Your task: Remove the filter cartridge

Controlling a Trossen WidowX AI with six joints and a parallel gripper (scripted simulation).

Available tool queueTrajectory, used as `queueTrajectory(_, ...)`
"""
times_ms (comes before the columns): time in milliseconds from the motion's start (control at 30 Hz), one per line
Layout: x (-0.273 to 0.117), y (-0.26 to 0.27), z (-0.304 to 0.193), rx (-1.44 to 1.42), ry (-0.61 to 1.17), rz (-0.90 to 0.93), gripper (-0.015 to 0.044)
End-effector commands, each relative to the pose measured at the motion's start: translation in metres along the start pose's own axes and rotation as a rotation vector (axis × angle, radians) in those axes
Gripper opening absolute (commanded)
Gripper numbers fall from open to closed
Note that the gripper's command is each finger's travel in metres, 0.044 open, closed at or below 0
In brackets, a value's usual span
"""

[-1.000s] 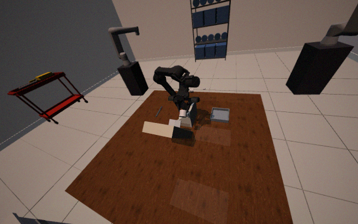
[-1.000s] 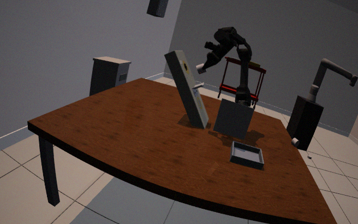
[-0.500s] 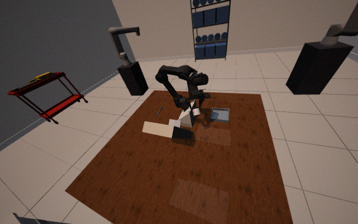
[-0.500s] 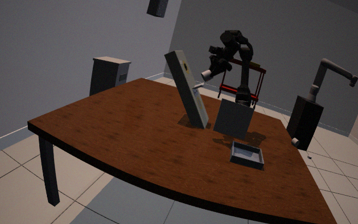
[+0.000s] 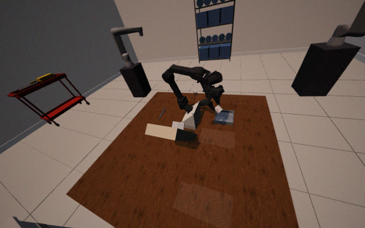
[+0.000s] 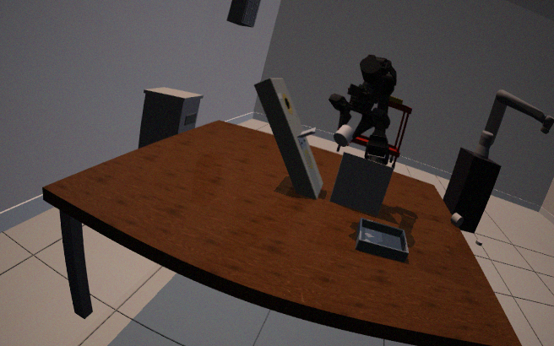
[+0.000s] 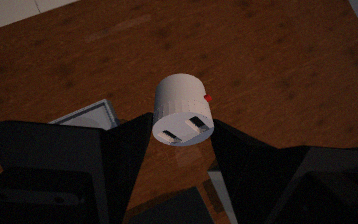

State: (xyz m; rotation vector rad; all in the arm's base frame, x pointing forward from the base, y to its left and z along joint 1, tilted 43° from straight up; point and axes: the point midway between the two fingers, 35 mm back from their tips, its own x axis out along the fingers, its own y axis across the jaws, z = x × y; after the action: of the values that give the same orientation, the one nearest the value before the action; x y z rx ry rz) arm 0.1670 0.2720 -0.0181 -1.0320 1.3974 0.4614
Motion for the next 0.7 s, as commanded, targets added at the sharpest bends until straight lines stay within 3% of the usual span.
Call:
queueTrajectory(0,0.003,0.014,0.002,-0.078,-0.017,0.041,0.0000)
queueTrajectory(167,0.006,0.019,0.001,-0.092,-0.018,0.049,0.0000)
queueTrajectory(667,0.062,0.125,-0.060,-0.415,-0.027,0.241,0.0000)
